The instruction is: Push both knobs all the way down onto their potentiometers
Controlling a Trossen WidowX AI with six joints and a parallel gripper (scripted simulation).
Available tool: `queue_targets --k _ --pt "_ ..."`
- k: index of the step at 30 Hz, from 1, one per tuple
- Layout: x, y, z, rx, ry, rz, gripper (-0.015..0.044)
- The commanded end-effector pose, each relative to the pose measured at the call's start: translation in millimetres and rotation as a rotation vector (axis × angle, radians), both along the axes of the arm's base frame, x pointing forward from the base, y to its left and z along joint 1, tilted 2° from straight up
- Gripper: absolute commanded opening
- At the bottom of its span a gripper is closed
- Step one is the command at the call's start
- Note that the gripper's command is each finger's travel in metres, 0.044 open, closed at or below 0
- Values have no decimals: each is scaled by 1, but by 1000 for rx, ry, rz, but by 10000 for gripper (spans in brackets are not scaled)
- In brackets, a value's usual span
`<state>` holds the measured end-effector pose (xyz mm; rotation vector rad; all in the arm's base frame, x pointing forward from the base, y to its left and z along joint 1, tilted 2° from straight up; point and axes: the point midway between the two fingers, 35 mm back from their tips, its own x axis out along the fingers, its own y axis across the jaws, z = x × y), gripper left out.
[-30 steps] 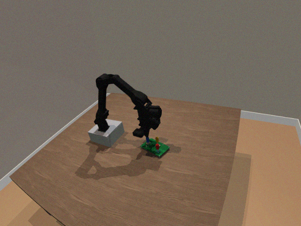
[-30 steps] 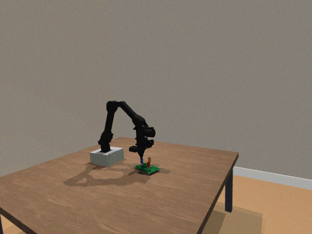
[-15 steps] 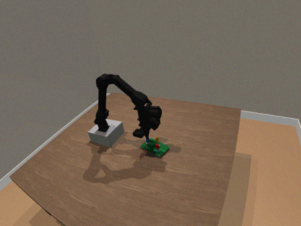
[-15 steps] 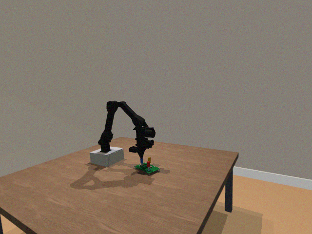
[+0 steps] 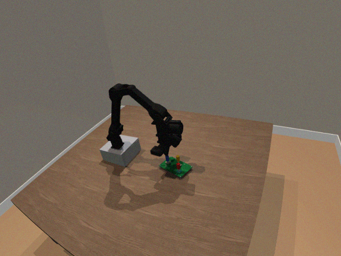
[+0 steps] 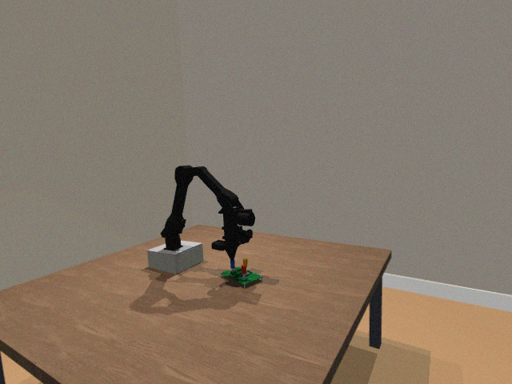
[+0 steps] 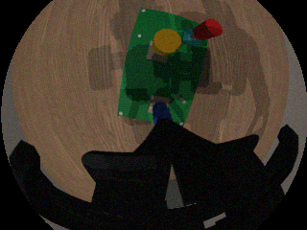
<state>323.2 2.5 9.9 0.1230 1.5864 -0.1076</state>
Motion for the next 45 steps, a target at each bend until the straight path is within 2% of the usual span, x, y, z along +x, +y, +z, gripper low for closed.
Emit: queue_targets --k 1,45 --pt "1 0 -2 -3 -3 4 0" --pt "1 0 -6 -3 -3 4 0"
